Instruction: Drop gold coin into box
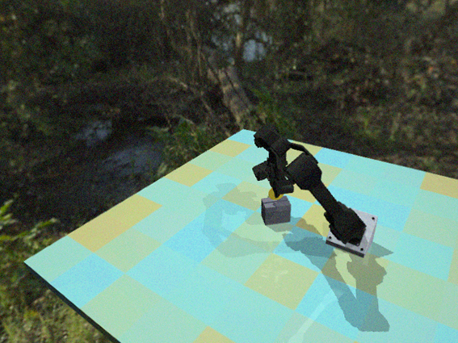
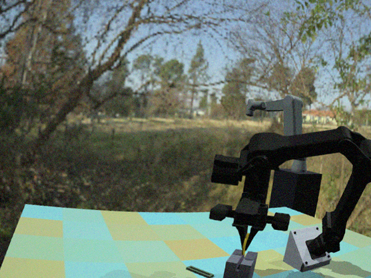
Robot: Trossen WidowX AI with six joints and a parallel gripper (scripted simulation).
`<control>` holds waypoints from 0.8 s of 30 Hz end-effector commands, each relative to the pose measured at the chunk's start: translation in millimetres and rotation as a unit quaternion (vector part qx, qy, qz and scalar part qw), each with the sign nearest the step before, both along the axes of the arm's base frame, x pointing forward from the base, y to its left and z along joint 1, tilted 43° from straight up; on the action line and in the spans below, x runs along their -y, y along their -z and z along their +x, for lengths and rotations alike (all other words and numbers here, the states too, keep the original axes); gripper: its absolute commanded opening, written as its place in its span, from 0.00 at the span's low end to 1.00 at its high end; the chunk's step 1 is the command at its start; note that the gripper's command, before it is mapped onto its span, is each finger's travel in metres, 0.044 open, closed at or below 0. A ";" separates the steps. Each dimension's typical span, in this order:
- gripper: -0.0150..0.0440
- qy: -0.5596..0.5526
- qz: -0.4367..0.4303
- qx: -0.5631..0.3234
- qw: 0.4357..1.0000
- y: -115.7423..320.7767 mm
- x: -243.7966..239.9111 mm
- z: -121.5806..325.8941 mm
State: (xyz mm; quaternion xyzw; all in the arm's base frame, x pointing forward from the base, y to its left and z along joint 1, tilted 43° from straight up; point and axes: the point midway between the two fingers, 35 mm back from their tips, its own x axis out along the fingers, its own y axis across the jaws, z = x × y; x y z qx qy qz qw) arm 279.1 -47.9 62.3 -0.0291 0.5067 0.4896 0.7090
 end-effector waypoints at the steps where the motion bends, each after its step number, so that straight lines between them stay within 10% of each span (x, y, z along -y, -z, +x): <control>1: 0.25 0.001 0.002 -0.001 1.000 1.8 -2.2 -0.5; 20: 0.25 0.001 0.002 -0.002 1.000 5.3 -5.0 -0.3; 24: 0.43 0.000 0.000 0.000 1.000 3.7 -3.1 0.3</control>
